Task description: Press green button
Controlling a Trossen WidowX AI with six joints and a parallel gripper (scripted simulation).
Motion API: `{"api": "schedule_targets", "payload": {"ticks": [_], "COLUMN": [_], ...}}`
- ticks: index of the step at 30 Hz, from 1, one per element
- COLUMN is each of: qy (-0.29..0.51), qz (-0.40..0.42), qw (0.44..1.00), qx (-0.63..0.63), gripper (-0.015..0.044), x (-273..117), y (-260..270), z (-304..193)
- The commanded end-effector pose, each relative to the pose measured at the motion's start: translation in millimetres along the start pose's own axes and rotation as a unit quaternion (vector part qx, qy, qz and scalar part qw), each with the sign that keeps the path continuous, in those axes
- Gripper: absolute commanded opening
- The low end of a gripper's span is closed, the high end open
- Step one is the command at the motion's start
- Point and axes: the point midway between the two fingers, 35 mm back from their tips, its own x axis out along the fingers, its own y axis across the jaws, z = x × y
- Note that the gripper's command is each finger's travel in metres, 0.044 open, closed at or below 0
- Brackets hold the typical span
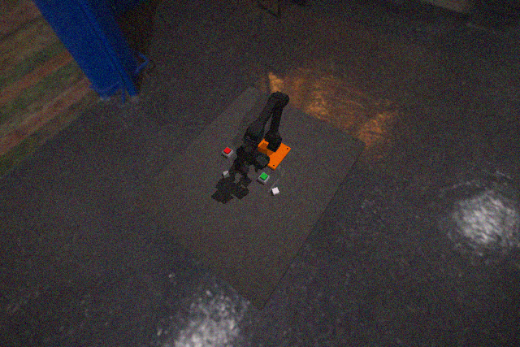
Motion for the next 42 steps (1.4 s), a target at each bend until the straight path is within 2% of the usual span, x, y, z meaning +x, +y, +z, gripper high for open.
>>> {"api": "schedule_targets", "payload": {"ticks": [1,16,32,34,38,42], "qy": [0.084,0.216,0.216,0.216,0.216,0.216], "qz": [0.086,0.076,0.076,0.076,0.076,0.076], "qw": [0.923,0.712,0.711,0.711,0.711,0.711], "qx": [0.364,0.664,0.665,0.665,0.665,0.665], "gripper": [0.0400,0.0400,0.0400,0.0348,0.0242,0.0138], "x": [0.3,-10.8,-10.9,-3.3,37.6,44.2], "y": [33.1,66.7,66.8,69.3,87.4,91.3], "z": [14.3,23.7,23.7,22.4,12.9,11.0]}}
